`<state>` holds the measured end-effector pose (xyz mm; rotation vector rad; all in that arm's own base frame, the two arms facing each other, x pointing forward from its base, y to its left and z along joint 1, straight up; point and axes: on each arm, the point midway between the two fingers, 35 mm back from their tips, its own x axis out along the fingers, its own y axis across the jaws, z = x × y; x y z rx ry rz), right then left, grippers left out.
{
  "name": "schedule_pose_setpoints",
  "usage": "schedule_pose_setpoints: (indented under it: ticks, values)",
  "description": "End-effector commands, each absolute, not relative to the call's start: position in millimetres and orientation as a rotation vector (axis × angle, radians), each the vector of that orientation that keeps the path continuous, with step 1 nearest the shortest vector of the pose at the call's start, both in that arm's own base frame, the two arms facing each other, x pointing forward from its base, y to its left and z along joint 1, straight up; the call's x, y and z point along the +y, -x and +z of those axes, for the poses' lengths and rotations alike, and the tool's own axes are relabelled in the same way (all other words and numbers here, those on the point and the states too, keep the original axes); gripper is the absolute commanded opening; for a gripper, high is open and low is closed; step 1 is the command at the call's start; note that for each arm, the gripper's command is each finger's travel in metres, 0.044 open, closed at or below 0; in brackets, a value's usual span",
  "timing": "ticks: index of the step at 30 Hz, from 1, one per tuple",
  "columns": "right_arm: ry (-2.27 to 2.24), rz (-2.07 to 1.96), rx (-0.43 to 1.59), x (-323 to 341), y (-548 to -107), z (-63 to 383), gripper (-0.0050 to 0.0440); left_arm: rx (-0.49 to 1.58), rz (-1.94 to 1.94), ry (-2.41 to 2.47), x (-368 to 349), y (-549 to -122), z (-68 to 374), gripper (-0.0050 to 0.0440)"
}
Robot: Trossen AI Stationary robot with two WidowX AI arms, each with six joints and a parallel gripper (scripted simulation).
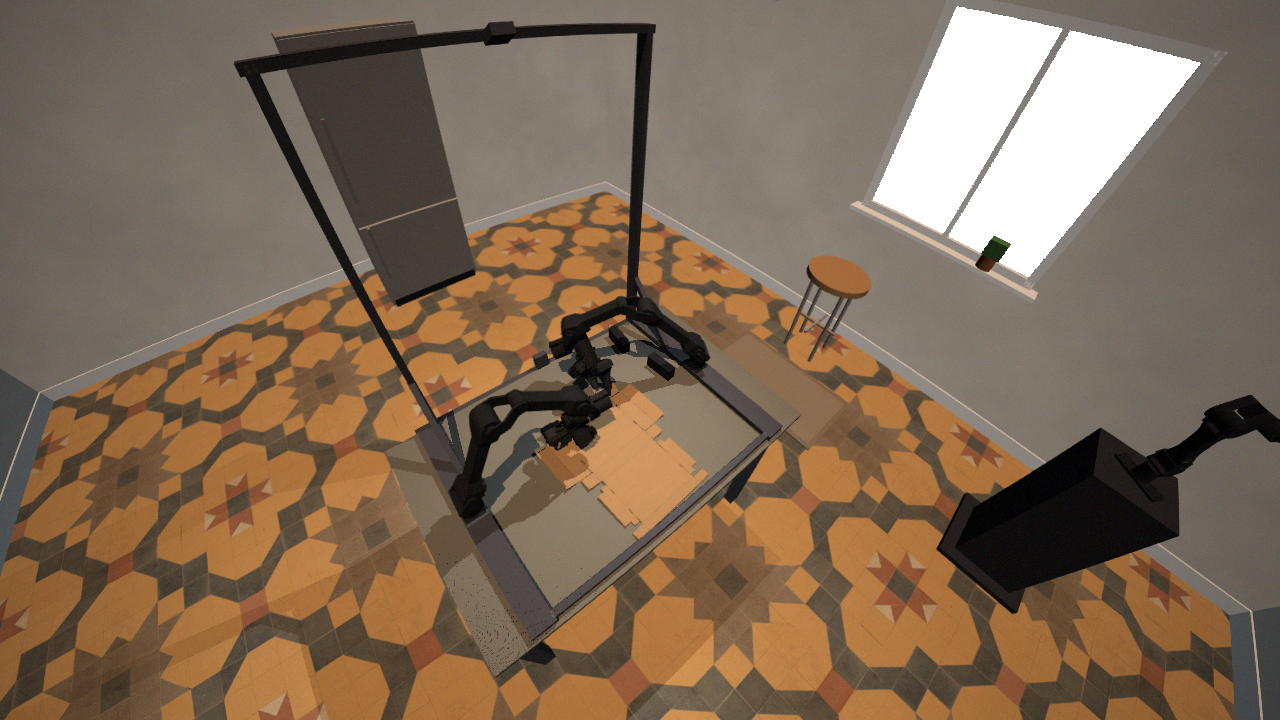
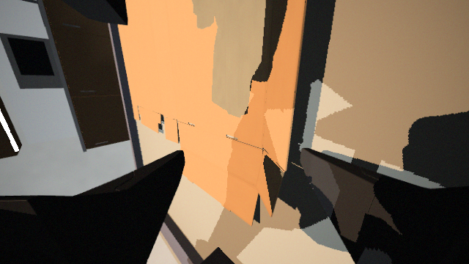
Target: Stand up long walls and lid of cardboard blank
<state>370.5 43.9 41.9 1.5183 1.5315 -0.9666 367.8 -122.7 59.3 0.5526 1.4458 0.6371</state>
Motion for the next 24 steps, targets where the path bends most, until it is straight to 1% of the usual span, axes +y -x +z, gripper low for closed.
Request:
schedule_pose_setpoints:
  ticks: [1,24]
  values:
    - [-1.523,-0.948,1.515,43.8,-373.4,42.9,0.0198,1.428,0.636,-0.54,-122.8,-369.5,66.6,0.0398]
    - [-1.523,-0.948,1.516,43.8,-372.5,8.1,0.0198,1.428,0.636,-0.54,-122.8,-369.5,66.6,0.0398]
